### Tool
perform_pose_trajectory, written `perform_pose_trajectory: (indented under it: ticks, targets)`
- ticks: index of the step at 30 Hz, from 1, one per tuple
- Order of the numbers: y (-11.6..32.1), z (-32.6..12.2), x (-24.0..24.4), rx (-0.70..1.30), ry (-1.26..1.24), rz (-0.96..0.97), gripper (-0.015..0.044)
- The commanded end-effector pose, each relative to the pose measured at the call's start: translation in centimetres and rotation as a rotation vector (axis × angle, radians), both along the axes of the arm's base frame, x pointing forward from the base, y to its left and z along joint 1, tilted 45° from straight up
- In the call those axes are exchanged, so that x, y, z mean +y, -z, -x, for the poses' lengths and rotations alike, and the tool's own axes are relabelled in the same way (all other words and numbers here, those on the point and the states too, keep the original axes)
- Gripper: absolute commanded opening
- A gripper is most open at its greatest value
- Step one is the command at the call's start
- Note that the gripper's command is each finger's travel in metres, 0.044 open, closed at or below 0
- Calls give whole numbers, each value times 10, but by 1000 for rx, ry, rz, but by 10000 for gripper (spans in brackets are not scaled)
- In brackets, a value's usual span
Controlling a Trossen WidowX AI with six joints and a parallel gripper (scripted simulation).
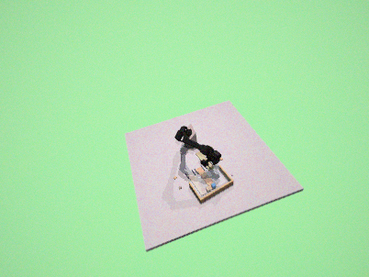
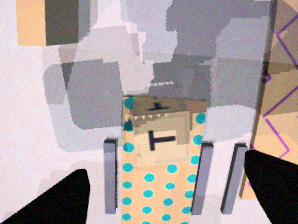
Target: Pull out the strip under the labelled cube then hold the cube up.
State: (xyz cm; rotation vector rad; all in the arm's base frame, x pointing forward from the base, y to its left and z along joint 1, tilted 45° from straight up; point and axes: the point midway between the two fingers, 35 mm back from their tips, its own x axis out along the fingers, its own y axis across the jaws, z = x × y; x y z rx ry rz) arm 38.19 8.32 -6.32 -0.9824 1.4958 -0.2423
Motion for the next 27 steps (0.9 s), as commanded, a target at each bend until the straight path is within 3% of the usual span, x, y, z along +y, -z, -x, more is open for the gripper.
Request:
perform_pose_trajectory:
  ticks: [1, 27]
  targets:
    - [4, -2, -4, 0, -2, 2, 256]
    - [34, -8, -34, 0, -1, 5, 250]
